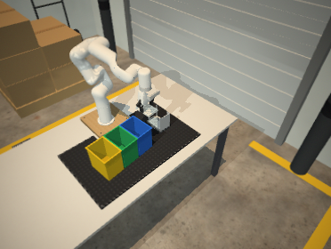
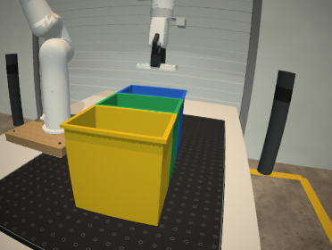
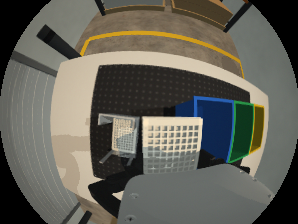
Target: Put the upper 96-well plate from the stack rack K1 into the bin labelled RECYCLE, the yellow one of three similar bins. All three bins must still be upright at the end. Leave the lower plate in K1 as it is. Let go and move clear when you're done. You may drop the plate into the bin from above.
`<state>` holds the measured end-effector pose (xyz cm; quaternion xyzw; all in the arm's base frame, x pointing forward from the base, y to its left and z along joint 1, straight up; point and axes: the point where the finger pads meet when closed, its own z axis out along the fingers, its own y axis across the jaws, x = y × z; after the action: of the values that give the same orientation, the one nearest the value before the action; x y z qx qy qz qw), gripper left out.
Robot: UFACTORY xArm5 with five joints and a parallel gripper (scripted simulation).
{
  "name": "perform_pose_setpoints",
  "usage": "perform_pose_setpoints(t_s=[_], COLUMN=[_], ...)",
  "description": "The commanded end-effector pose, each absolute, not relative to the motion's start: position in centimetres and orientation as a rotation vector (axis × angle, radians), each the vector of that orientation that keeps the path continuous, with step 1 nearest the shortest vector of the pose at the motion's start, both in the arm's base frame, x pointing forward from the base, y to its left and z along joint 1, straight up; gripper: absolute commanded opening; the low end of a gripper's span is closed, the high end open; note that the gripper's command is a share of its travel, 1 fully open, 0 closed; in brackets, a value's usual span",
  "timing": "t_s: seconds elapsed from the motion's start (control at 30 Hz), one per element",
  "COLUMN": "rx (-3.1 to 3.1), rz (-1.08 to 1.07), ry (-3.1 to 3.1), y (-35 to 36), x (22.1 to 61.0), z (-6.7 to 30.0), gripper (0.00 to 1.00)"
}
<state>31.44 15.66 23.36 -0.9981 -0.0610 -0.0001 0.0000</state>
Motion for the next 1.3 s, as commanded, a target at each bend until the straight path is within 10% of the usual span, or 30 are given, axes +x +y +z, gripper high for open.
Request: perform_pose_setpoints(t_s=[0.0,1.27], rx=[-3.134,-3.136], rz=[-0.006,-0.007], ry=[-0.192,-0.192], y=[14.4,3.2], x=[31.7,33.6], z=[23.5,23.1], gripper=[0.0,0.0])
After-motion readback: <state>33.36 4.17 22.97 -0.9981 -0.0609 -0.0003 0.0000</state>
